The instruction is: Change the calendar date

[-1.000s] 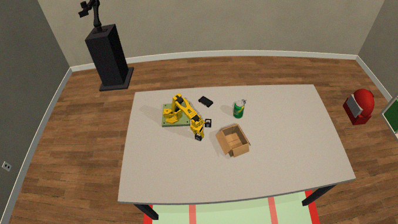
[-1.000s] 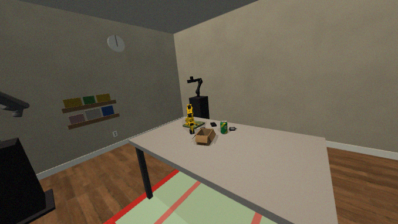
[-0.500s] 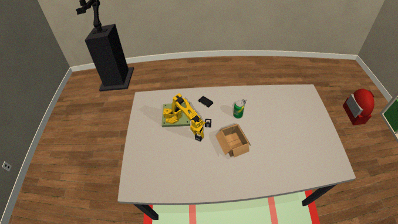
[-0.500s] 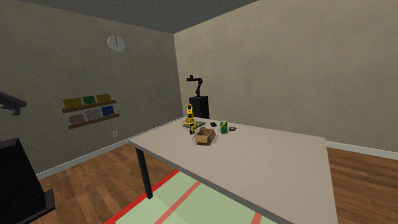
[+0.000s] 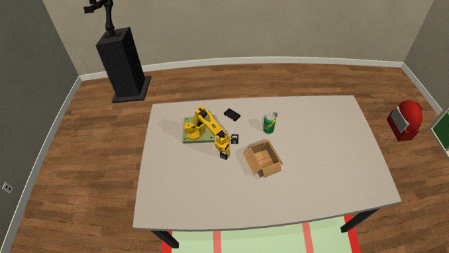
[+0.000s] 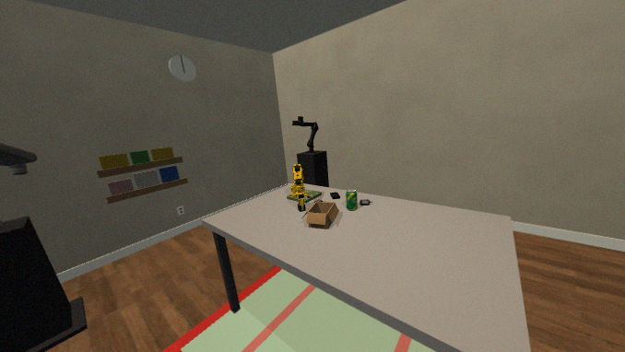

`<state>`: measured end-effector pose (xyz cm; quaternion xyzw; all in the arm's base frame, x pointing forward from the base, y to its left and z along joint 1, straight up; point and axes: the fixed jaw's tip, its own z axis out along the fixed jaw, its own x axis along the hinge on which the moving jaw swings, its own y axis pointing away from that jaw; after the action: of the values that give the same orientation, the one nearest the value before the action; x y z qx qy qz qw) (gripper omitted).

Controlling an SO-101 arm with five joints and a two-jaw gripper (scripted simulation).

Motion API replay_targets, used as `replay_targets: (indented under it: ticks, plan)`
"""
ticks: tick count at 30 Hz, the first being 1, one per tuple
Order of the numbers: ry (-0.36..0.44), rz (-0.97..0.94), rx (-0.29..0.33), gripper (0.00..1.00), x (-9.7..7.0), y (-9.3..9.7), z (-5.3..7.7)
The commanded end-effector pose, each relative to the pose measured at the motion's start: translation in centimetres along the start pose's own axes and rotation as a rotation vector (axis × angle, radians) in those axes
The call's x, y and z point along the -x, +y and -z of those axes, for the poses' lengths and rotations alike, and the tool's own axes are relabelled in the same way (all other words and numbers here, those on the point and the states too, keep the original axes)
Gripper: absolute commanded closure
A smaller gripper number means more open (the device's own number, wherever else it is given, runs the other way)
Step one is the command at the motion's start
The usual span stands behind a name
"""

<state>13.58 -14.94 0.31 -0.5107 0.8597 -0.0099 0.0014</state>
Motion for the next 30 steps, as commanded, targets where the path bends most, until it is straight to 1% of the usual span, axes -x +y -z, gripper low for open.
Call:
replay_targets:
  ticks: [1, 10, 30]
  plan:
    - [-0.009, -0.001, 0.023, 0.76, -0.03, 0.47, -0.47]
    - [-0.009, -0.001, 0.023, 0.75, -0.03, 0.47, -0.47]
    - [-0.009, -0.001, 0.023, 0.65, -0.03, 0.47, -0.47]
